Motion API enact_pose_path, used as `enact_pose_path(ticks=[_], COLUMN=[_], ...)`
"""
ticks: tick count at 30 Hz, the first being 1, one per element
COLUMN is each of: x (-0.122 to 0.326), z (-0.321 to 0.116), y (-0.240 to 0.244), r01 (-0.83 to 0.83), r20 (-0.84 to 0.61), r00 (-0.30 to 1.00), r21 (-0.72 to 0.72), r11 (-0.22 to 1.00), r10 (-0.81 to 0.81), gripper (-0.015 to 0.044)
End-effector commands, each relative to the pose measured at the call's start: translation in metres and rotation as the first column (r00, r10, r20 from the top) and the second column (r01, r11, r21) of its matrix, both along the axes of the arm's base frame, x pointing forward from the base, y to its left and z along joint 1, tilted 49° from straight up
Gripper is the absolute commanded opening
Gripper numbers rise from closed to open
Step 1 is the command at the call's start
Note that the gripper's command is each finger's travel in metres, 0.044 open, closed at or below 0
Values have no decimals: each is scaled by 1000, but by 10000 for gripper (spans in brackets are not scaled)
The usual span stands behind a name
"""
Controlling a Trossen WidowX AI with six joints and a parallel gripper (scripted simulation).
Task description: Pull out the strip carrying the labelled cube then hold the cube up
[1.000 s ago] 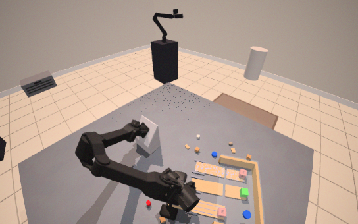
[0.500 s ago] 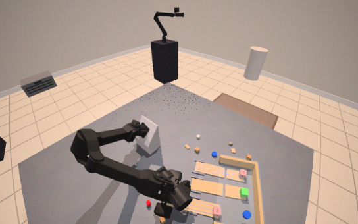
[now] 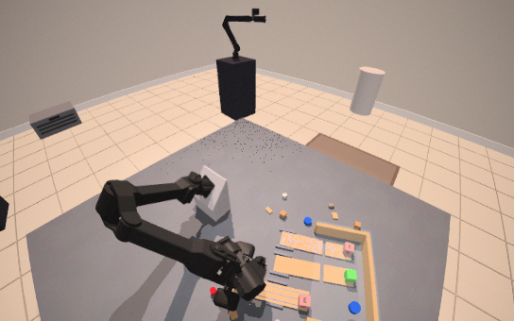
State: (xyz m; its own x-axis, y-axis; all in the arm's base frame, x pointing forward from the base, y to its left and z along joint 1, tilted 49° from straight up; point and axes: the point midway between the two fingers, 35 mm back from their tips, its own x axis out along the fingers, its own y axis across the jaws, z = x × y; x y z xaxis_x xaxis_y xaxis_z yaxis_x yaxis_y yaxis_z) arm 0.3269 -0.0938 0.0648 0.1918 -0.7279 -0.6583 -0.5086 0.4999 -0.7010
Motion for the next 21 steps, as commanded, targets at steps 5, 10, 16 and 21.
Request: enact_pose_path(ticks=[5,10,16,21], x=[-17,-22,-30,-37], z=[1,3,6,8], y=[-13,-16,-20,-24], r01=[21,21,21,21], r20=[-16,-16,-17,-17], r00=[1000,1000,1000,1000], r21=[-9,-9,-10,-10], r11=[1000,1000,1000,1000], r10=[-21,-21,-21,-21], gripper=[0,0,0,0])
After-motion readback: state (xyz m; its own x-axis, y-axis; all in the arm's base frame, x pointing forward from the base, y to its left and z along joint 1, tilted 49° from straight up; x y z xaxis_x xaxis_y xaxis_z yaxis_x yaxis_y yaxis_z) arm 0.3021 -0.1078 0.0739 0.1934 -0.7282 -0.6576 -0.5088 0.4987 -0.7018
